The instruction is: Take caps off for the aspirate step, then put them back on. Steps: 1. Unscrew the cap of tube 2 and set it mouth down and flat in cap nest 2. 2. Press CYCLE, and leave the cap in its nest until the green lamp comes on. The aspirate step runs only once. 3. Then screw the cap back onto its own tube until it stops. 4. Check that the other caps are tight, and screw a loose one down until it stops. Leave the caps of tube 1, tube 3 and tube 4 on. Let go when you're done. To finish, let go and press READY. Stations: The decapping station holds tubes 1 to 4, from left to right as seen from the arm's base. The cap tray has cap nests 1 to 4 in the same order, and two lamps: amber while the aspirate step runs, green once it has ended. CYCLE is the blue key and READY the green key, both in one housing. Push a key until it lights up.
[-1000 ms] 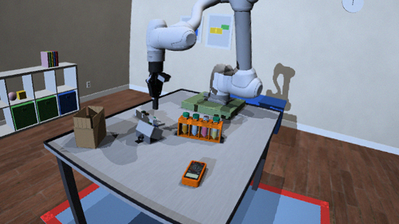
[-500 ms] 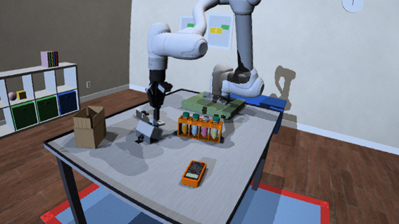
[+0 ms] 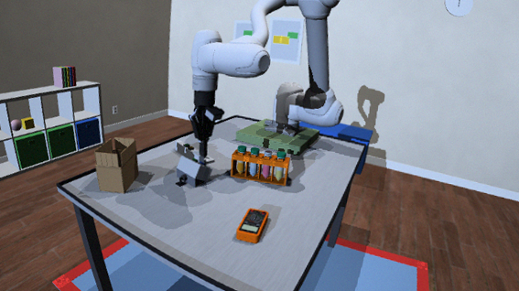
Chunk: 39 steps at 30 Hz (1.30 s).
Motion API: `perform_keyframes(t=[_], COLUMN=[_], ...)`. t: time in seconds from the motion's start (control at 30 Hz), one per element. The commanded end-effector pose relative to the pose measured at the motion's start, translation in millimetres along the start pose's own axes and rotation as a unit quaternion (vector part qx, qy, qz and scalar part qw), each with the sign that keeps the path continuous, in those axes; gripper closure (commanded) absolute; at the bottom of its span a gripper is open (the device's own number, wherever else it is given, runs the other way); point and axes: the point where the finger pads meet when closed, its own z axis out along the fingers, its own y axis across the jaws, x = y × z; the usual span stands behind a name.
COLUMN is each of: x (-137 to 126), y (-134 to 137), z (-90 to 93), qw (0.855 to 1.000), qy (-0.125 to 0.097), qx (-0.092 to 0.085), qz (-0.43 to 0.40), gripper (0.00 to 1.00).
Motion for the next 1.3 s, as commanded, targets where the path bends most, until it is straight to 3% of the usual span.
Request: perform_keyframes(t=[0.0,0.17,0.63,1.27], x=[0.7,0.5,0.6,0.6], y=[2.3,-0.3,1.2,0.3], z=[4.2,21.0,17.3,26.0], qw=[1.000,1.000,1.000,1.000], qy=[-0.001,-0.001,0.000,-0.001], qx=[-0.001,0.001,0.000,0.000], qz=[0.000,0.000,0.000,0.000], gripper=[0.90,0.90,0.90,0.90])
